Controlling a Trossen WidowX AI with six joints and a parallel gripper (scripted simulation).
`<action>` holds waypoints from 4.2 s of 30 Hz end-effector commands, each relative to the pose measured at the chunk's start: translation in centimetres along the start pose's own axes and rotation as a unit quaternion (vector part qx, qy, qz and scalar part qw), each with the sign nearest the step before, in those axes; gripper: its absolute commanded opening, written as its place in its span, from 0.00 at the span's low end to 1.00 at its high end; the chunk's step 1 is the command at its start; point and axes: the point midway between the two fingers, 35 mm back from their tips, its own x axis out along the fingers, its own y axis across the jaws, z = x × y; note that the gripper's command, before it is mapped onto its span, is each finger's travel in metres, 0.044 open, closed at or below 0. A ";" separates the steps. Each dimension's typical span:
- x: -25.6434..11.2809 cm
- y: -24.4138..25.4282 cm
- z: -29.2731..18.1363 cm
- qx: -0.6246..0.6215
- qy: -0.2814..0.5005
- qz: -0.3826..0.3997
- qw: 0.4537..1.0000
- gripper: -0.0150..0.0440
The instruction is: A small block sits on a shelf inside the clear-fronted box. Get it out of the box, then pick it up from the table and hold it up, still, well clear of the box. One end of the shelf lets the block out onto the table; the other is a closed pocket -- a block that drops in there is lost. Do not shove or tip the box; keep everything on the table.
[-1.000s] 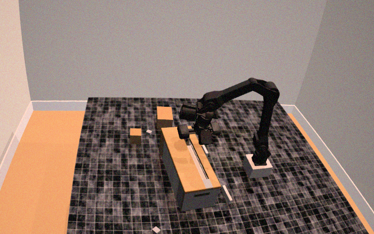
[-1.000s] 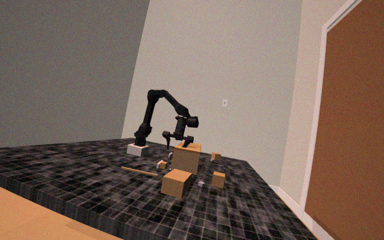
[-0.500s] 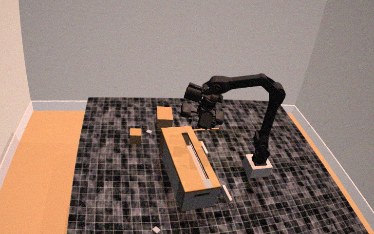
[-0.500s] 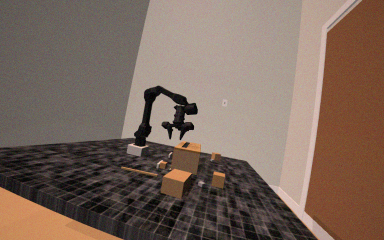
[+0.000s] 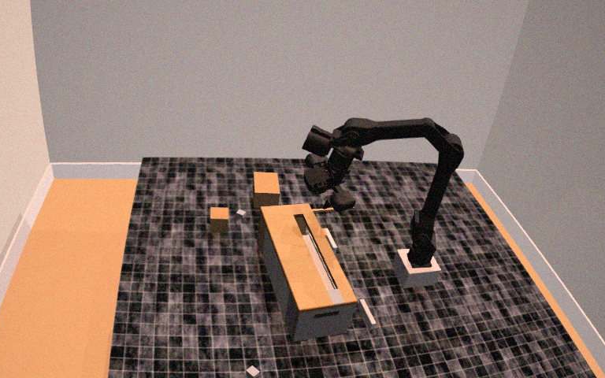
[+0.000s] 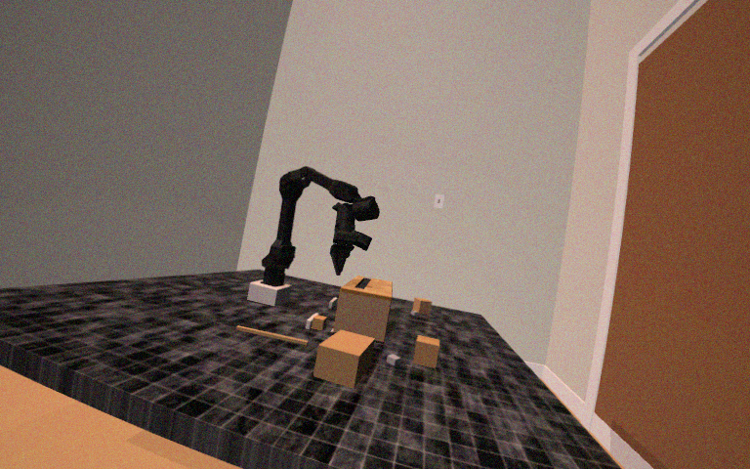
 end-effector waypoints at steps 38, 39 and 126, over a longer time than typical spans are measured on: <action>0.4 -1.3 -3.3 0.970 0.108 0.168 -0.140 0.74; 0.4 -1.3 -3.3 0.970 0.108 0.168 -0.140 0.74; 9.4 1.0 -3.5 0.970 0.106 0.167 -0.138 0.25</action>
